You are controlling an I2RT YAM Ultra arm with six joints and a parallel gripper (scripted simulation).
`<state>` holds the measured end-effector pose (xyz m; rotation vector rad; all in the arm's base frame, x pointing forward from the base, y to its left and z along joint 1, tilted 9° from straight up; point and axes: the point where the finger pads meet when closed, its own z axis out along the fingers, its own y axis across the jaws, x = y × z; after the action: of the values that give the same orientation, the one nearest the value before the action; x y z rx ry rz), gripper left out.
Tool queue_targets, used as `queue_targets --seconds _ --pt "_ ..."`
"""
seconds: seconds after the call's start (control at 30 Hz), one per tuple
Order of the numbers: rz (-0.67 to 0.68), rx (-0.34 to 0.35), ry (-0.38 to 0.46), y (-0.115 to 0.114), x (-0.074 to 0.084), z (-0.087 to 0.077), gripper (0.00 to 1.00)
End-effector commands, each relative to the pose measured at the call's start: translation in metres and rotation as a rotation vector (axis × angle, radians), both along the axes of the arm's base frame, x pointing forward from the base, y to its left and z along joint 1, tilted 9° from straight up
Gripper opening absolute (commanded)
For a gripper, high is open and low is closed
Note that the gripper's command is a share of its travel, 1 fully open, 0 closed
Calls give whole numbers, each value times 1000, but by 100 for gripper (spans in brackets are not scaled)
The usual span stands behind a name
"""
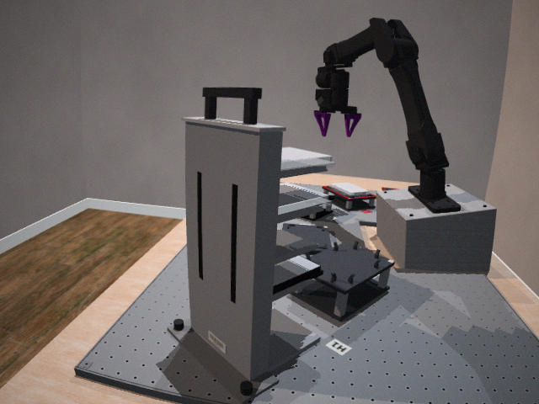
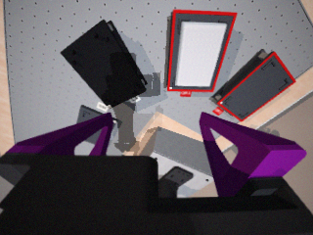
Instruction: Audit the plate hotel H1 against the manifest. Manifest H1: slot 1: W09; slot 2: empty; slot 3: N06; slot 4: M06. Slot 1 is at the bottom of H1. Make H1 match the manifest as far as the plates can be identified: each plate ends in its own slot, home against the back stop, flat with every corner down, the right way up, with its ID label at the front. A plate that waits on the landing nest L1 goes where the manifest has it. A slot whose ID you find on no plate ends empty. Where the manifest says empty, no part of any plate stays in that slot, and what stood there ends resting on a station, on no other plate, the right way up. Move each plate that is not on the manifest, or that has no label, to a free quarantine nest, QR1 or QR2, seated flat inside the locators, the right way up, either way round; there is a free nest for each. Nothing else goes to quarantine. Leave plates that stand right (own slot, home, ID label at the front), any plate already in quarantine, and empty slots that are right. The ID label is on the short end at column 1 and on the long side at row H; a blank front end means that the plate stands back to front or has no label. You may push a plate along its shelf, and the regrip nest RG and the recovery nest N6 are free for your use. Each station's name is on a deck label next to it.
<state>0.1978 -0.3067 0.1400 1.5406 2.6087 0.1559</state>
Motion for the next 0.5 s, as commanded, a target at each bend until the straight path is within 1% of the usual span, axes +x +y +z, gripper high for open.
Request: queue_targets --seconds 0.0,0.27,0.33,0.47 --pt "-23 -31 -20 4 7 13 100" --pt "-23 -31 -21 21 27 16 100" --pt "-23 -31 -21 21 27 16 100" --pt "-23 -30 -21 30 37 18 100"
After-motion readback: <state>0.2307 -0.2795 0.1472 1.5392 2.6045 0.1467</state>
